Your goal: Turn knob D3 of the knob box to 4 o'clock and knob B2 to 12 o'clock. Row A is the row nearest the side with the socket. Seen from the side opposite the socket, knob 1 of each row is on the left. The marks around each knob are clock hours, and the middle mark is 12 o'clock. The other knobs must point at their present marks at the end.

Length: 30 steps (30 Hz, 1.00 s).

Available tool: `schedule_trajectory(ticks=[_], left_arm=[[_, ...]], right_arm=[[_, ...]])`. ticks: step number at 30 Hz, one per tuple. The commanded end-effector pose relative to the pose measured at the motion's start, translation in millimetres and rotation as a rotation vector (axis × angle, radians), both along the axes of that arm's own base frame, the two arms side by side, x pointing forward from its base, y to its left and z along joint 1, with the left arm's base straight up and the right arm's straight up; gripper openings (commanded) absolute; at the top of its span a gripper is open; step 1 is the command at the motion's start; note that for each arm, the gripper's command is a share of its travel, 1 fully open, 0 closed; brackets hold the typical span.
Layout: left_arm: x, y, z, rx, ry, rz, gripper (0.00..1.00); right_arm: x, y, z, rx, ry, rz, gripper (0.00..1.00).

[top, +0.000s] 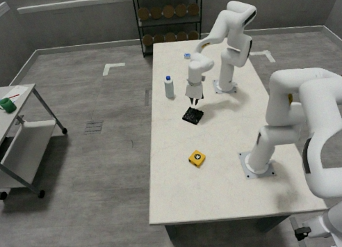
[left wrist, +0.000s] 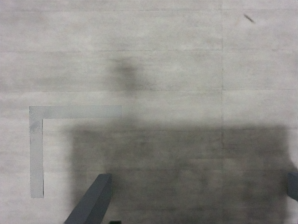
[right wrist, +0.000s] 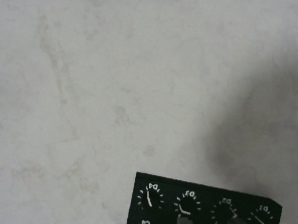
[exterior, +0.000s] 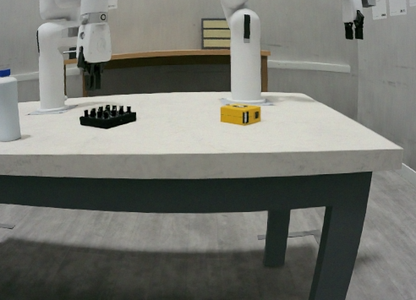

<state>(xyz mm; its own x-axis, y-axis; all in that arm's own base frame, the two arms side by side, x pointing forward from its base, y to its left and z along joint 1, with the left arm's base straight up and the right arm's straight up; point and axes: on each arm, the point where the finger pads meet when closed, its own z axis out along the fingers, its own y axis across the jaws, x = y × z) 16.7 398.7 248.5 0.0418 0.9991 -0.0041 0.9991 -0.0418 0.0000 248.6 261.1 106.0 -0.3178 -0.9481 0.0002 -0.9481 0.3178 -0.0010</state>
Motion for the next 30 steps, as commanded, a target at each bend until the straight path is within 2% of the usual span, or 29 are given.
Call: schedule_trajectory(ticks=[1, 30], left_arm=[[0.0, 0.9, 1.5, 0.004, 0.0, 0.0, 1.0], [0.0, 0.9, 1.5, 0.004, 0.0, 0.0, 1.0]], right_arm=[[0.8, 0.9, 1.1, 0.003, -0.002, 0.0, 0.21], [1.0, 0.7, -3.9, 0.003, -0.001, 0.025, 0.21]])
